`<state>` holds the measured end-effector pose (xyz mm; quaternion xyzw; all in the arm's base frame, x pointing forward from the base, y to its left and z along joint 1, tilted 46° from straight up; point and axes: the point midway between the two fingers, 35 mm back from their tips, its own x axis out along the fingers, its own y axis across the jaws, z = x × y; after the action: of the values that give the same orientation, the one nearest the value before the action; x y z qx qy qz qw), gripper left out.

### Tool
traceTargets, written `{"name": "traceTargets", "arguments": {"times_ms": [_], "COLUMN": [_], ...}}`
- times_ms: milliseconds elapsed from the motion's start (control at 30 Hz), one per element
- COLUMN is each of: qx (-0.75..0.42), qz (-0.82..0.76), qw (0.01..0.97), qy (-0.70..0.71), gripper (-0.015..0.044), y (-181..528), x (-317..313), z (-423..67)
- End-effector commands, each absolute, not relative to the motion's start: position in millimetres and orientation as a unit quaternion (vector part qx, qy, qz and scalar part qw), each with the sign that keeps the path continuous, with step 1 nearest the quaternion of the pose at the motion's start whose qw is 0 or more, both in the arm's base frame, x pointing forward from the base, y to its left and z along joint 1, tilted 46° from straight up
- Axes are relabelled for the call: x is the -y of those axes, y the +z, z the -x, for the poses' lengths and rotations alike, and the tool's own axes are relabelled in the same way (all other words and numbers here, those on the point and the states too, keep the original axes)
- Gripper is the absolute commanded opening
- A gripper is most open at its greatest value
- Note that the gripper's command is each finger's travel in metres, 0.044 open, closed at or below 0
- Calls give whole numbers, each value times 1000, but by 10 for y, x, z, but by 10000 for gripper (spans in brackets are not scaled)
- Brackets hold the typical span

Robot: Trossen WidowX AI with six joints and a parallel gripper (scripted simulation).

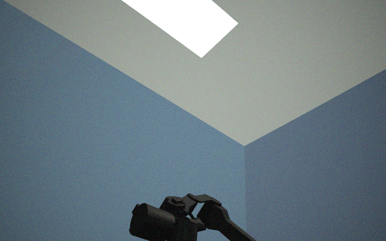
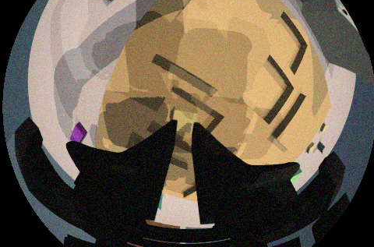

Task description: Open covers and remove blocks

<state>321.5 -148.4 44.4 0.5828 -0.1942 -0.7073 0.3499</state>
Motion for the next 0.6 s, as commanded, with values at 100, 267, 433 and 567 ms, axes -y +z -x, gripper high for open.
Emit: {"name": "traceTargets", "arguments": {"times_ms": [100, 267, 433, 567], "qx": [193, 194, 194, 193], "qz": [-588, -588, -588, -588], "qw": [349, 349, 349, 349], "qy": [-704, -703, -703, -703], "gripper": [144, 144, 144, 144], "y": [698, 801, 769, 701], "x": [1207, 1104, 1137, 1208], "z": [-3264, -3263, -3264, -3262]}}
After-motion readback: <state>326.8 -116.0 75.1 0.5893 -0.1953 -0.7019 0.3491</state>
